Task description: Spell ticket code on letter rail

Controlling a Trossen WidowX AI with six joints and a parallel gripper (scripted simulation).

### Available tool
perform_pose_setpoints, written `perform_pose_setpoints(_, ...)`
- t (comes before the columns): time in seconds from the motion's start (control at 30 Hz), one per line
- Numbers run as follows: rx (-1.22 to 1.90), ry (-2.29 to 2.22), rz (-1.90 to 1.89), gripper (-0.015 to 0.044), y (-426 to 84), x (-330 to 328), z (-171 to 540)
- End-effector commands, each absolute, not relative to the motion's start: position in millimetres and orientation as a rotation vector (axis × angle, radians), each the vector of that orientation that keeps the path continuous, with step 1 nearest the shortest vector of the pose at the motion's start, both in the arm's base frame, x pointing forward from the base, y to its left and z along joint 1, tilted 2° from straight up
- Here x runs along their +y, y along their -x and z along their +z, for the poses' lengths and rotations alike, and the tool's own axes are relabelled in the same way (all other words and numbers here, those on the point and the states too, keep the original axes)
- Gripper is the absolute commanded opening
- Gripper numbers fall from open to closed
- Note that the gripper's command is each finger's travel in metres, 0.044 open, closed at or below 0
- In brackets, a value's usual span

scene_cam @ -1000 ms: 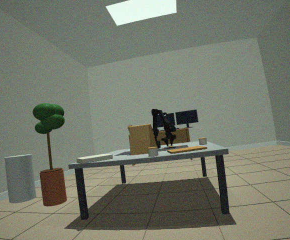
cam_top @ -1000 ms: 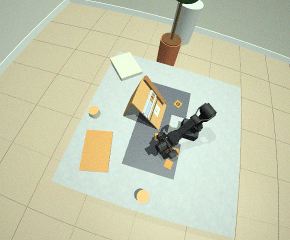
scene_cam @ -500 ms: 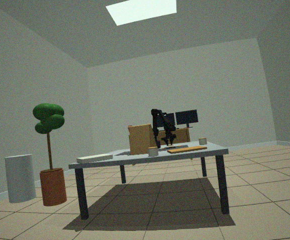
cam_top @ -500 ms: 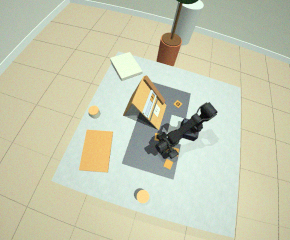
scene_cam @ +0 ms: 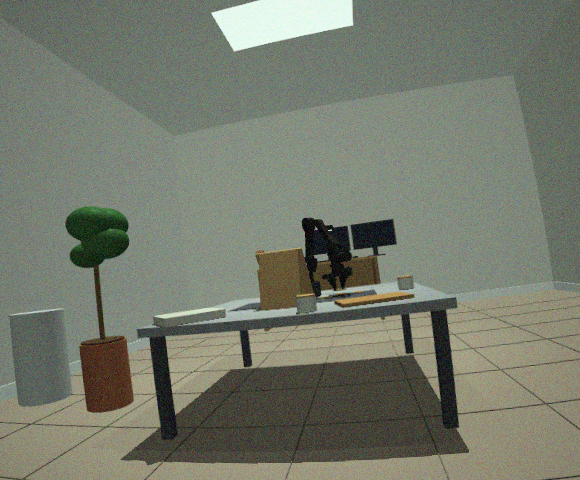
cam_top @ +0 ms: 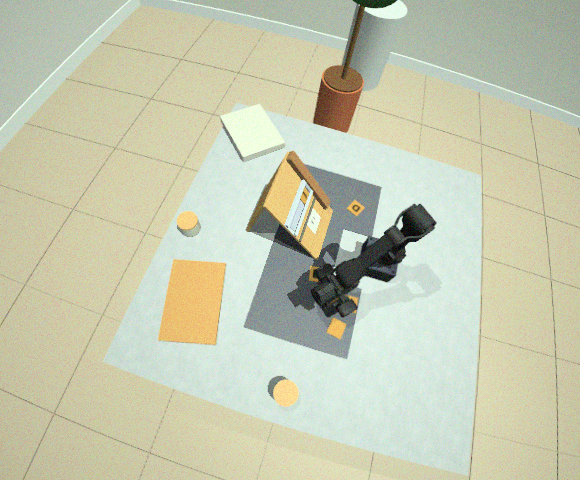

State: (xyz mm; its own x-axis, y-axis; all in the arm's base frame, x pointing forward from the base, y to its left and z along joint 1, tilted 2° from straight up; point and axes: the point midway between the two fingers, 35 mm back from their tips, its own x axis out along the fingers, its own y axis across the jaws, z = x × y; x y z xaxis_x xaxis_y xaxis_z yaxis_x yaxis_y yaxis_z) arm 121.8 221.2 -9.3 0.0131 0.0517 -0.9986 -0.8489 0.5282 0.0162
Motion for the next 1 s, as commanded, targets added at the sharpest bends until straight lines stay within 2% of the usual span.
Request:
perform_pose_setpoints(0.0, 1.357, 0.730, 0.793, 0.0000, -130, 224, -7)
perform_pose_setpoints(0.97, 0.774, 0.154, 0.297, 0.0000, -282, 224, 93)
